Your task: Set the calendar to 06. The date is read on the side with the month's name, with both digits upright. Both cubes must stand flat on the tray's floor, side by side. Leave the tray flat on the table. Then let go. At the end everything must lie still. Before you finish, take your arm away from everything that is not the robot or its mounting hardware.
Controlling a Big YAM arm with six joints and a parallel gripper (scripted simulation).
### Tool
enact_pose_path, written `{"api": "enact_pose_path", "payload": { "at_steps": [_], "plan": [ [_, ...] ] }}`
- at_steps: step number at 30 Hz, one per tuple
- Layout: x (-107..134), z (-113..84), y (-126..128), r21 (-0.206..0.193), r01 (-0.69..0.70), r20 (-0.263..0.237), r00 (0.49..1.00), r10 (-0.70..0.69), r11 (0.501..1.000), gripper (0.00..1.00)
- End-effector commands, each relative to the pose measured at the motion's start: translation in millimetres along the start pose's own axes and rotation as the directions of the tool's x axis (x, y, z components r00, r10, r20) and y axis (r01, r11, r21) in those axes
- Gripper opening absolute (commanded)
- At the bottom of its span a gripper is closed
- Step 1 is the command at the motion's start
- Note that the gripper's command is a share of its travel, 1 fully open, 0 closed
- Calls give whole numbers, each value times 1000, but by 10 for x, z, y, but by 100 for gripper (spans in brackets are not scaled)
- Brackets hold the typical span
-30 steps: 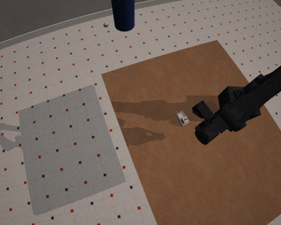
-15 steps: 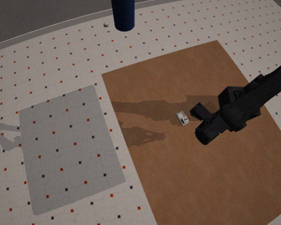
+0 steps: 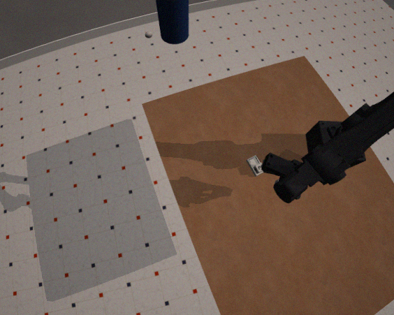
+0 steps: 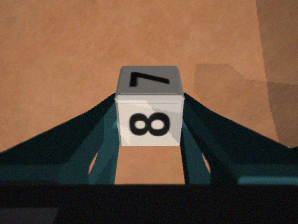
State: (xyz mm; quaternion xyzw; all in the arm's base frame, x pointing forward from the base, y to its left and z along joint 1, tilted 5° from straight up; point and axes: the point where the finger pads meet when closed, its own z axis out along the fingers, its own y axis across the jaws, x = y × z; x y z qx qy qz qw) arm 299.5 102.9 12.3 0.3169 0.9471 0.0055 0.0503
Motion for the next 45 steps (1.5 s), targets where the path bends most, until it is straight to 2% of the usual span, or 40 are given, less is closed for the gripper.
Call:
{"api": "enact_pose_path", "payload": {
  "at_steps": [1, 11, 16, 18, 20, 25, 31, 32, 33, 35, 37, 39, 40, 42, 43, 45],
  "plan": [
    [40, 7, 20, 13, 137, -11, 991, -137, 991, 26],
    [58, 18, -1, 11, 433, -18, 901, -433, 901, 26],
    [67, 23, -10, 9, 553, -21, 833, -553, 833, 26],
    [67, 23, -10, 9, 553, -21, 833, -553, 833, 26],
    [71, 25, -15, 7, 629, -23, 777, -629, 778, 26],
    [73, 23, -14, 4, 726, -23, 687, -726, 687, 26],
    [73, 16, -12, -1, 836, -21, 549, -835, 549, 26],
    [73, 16, -12, -1, 837, -21, 547, -837, 547, 26],
    [74, 14, -11, -2, 863, -20, 504, -863, 505, 26],
    [74, 14, -11, -2, 863, -20, 504, -863, 505, 26],
    [74, 10, -9, -4, 907, -18, 422, -906, 422, 26],
    [74, 9, -9, -5, 921, -18, 390, -921, 390, 26],
    [74, 7, -8, -5, 938, -17, 347, -938, 347, 26],
    [75, 5, -8, -6, 951, -16, 308, -951, 308, 26],
    [75, 4, -7, -7, 963, -15, 268, -963, 268, 26],
    [75, 2, -7, -7, 974, -15, 225, -974, 225, 26]
  ]
}}
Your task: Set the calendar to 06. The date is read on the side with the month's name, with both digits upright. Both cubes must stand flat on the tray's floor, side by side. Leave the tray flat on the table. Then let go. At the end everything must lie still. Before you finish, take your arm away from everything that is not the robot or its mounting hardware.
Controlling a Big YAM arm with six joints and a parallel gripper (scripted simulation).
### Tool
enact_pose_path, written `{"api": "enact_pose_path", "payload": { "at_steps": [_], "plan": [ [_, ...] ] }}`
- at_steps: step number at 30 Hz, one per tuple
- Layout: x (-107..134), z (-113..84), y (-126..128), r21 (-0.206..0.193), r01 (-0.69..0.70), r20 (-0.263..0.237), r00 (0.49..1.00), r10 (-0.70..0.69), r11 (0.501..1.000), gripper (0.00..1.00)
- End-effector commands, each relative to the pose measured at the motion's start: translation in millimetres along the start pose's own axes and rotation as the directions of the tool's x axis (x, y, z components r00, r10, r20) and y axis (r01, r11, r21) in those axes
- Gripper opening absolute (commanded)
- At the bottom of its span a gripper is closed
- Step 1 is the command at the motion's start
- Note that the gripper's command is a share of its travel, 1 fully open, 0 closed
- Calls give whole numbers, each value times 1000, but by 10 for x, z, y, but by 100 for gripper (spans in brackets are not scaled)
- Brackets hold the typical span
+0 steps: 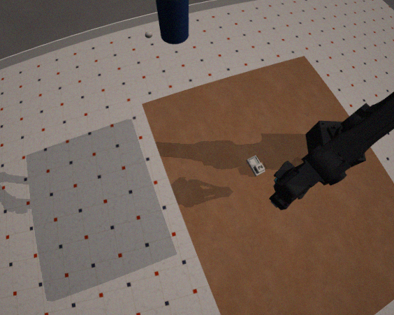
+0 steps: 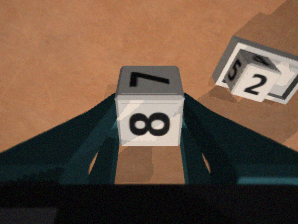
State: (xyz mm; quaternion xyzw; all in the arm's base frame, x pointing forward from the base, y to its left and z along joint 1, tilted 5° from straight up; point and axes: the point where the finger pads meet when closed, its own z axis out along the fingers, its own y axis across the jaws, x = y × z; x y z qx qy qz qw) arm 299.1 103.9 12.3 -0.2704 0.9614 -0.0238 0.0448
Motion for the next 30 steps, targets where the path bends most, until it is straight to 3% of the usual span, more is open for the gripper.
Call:
{"api": "enact_pose_path", "payload": {
  "at_steps": [1, 8, 13, 22, 25, 27, 30],
  "plan": [
    [36, 1, 57, -8, 189, -14, 982, -189, 982, 26],
    [34, -4, 59, -9, 313, -11, 950, -313, 950, 26],
    [33, -9, 61, -10, 460, -8, 888, -460, 888, 26],
    [32, -19, 63, -10, 685, -3, 729, -685, 729, 26],
    [32, -19, 63, -10, 689, -3, 725, -689, 725, 26],
    [32, -23, 64, -9, 763, -1, 646, -763, 646, 26],
    [31, -25, 66, -9, 803, 0, 596, -803, 596, 26]
  ]
}}
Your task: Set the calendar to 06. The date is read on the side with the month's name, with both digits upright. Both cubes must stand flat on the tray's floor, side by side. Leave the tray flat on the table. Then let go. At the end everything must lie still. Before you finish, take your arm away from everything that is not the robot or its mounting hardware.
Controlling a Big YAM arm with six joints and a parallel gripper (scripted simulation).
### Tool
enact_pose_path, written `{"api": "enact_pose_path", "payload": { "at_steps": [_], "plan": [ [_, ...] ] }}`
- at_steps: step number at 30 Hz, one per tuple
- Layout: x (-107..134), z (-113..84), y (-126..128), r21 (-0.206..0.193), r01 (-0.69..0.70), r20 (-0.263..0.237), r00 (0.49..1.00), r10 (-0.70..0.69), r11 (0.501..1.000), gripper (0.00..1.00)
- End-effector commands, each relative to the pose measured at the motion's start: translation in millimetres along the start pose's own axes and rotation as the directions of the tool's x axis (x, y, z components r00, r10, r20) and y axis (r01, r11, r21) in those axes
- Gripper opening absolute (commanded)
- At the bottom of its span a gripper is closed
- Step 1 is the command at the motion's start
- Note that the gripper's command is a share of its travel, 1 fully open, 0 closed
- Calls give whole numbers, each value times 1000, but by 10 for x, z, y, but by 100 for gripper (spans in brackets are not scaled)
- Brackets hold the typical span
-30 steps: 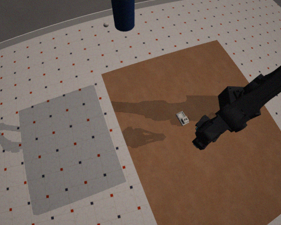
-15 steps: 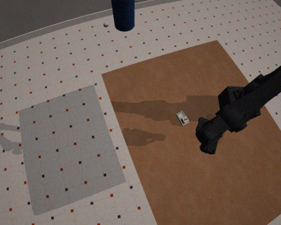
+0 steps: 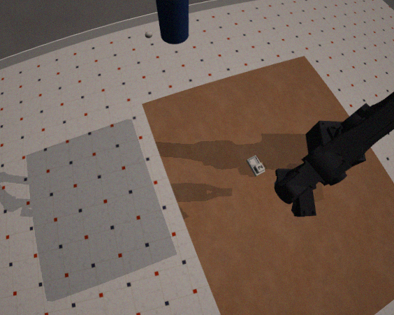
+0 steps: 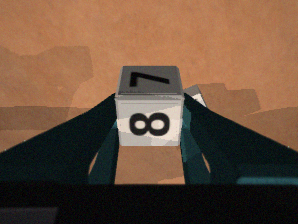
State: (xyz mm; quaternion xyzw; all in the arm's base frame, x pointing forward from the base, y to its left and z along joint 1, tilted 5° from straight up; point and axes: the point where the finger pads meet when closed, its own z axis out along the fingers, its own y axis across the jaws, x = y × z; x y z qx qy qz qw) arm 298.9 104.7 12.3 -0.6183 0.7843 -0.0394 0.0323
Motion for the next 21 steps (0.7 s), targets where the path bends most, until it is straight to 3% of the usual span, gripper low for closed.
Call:
{"api": "enact_pose_path", "payload": {
  "at_steps": [1, 9, 21],
  "plan": [
    [-18, -26, 65, -9, 189, 1, 982, -189, 982, 26],
    [-19, -33, 66, -7, 389, 4, 921, -389, 921, 26],
    [-18, -35, 65, -6, 452, 4, 892, -452, 892, 26]
  ]
}}
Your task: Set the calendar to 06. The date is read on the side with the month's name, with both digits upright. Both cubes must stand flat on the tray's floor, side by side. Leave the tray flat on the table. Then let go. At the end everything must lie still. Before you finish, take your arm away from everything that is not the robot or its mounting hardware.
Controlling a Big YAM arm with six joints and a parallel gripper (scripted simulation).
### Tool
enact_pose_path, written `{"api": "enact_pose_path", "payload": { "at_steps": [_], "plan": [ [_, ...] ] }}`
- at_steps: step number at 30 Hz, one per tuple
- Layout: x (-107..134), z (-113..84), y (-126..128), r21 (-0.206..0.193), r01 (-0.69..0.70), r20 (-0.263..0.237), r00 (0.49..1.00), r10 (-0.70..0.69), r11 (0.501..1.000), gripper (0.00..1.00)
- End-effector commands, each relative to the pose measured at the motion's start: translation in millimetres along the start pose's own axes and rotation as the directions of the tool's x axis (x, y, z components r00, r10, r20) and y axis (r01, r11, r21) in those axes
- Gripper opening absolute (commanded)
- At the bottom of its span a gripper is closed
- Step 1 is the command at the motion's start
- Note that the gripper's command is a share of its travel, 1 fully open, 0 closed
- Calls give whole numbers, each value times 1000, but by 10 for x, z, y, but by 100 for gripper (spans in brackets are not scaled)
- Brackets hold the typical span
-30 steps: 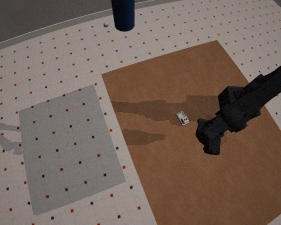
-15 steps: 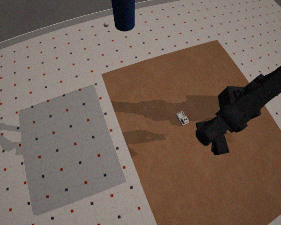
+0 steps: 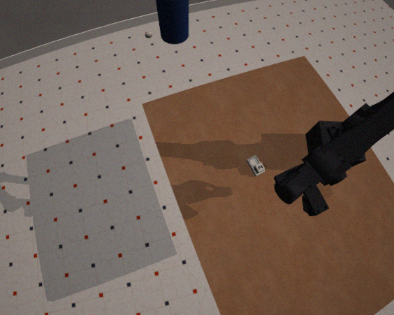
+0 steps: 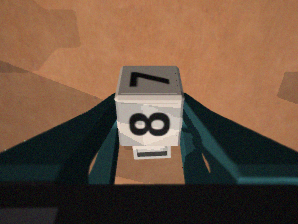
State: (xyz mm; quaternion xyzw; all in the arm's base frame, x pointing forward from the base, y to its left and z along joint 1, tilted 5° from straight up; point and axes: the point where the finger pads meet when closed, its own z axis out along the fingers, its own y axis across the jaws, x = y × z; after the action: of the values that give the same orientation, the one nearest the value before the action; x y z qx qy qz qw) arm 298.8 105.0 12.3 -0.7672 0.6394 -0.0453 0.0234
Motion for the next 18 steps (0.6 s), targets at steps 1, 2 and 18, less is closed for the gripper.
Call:
{"api": "enact_pose_path", "payload": {
  "at_steps": [1, 2, 18],
  "plan": [
    [-40, -35, 52, -6, 52, 4, 999, -52, 999, 26],
    [-40, -35, 52, -6, 52, 4, 999, -52, 999, 26],
    [-23, 100, 24, -5, 69, 5, 998, -69, 998, 26]
  ]
}}
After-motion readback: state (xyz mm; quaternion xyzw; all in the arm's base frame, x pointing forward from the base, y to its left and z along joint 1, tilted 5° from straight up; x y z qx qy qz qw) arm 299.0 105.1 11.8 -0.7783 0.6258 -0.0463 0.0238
